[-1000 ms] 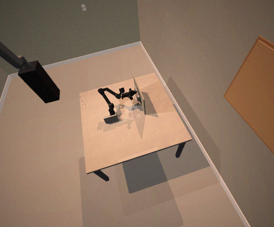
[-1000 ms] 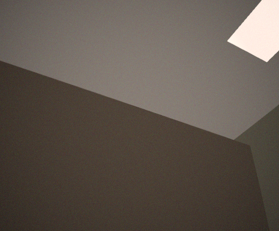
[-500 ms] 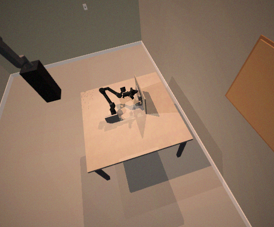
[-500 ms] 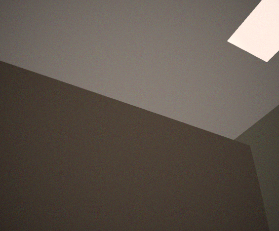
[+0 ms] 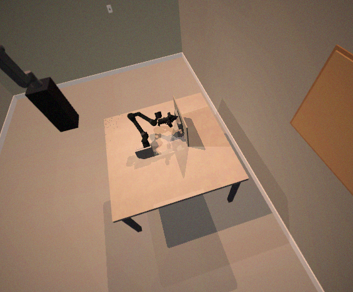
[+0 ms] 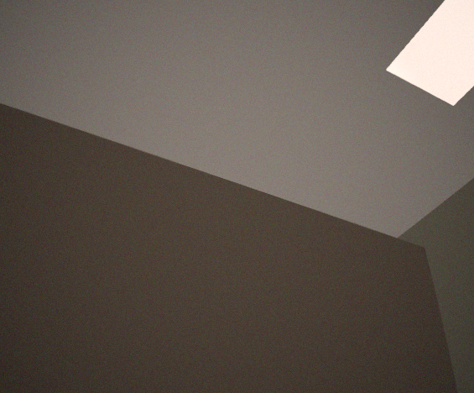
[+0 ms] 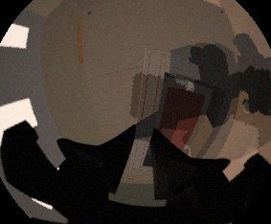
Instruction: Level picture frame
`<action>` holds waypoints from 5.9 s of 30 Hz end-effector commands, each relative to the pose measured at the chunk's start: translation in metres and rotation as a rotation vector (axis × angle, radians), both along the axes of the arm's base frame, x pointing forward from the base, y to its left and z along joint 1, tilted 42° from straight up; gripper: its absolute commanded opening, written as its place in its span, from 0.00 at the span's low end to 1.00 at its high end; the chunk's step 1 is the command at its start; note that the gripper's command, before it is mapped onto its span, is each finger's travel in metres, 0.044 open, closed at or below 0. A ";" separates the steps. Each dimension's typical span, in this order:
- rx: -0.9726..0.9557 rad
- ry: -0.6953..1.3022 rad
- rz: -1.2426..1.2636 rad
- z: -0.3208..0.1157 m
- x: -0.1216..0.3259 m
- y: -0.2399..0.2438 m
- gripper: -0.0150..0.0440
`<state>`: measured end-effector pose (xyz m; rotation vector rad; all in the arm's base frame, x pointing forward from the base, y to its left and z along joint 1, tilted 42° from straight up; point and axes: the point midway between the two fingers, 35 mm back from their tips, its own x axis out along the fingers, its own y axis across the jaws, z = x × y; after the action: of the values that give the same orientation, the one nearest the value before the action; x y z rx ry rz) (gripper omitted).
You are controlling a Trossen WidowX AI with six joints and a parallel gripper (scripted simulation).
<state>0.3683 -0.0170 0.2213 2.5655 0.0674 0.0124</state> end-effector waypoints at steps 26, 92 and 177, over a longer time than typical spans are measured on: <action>-0.005 -0.018 -0.012 0.006 0.001 -0.001 0.25; -0.142 -0.019 -0.004 0.000 0.001 0.008 0.25; 0.141 -0.002 -0.012 0.021 -0.116 -0.053 0.69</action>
<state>0.2529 -0.0698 0.2400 2.7008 0.0435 0.0119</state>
